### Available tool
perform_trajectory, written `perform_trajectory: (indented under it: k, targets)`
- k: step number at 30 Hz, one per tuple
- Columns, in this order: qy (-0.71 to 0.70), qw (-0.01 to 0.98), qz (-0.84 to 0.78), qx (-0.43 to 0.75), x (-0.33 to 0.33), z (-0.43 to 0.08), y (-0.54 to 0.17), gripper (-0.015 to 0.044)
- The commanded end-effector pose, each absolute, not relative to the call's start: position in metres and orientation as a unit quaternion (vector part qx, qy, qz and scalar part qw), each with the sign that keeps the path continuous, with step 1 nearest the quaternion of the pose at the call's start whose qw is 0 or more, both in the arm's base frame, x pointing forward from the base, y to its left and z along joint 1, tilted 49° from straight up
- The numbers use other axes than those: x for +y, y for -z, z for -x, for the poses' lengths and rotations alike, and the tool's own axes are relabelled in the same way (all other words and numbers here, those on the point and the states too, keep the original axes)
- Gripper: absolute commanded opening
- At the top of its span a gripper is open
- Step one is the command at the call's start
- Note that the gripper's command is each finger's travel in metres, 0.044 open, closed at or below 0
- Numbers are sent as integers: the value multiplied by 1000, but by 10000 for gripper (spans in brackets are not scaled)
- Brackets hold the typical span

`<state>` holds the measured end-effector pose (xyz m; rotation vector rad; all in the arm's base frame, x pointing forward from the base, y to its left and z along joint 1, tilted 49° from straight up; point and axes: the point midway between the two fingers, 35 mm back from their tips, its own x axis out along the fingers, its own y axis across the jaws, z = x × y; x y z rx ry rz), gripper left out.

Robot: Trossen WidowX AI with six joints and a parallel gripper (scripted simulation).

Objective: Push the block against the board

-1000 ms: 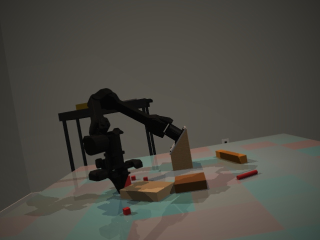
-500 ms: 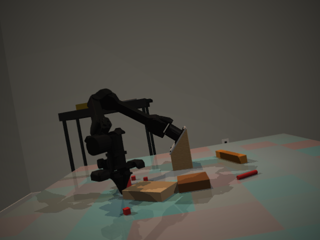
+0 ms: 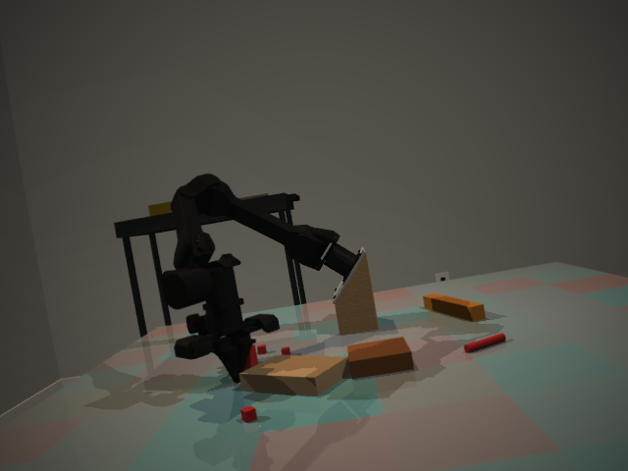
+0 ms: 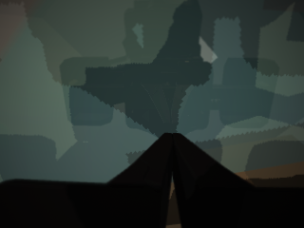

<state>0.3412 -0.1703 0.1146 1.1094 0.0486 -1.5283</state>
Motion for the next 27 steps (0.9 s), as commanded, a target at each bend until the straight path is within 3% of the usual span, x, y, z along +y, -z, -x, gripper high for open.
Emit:
perform_trajectory:
  k: [1,16,21,27]
  targets:
    - [655,587,-476,22,-173,-338,-118,0]
    - [654,589,-474,21,-187,-324,-132,0]
    - [654,588,-475,21,-146,-319,-164,0]
    - [654,589,-473,23,-144,-319,-166,0]
